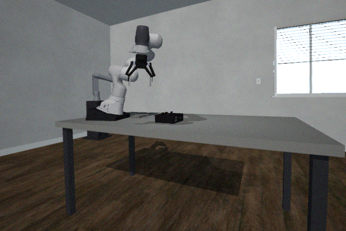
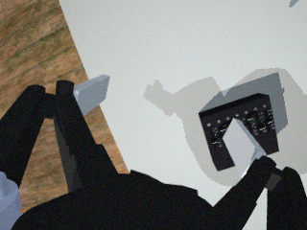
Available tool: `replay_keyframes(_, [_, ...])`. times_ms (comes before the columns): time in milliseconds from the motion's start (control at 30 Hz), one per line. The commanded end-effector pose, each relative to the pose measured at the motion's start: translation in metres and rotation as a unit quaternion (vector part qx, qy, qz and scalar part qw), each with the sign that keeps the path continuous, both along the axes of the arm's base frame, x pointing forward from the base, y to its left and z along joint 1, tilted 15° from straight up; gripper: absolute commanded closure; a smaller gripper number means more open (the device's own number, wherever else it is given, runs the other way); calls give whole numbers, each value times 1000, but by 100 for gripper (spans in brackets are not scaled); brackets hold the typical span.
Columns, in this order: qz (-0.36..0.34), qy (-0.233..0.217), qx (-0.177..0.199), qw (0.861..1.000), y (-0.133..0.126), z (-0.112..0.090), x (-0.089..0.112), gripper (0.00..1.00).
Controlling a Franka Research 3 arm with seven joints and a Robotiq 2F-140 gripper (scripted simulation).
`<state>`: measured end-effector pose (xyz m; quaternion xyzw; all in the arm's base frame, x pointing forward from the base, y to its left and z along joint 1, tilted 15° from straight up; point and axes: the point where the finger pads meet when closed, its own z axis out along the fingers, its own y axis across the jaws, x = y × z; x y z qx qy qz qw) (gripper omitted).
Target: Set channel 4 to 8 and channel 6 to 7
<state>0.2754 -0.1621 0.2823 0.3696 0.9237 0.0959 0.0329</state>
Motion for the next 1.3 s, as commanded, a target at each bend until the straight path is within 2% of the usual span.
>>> replay_keyframes(0, [13, -6, -6, 1000, -3, 1, 3, 0])
replay_keyframes(200, [13, -6, -6, 1000, -3, 1, 3, 0])
replay_keyframes(233, [72, -22, -32, 997, 11, -1, 41, 0])
replay_keyframes(767, [72, -22, -32, 997, 11, -1, 41, 0])
replay_keyframes(800, [127, -37, -55, 990, 28, -3, 75, 0])
replay_keyframes(1267, [127, -37, -55, 990, 28, -3, 75, 0])
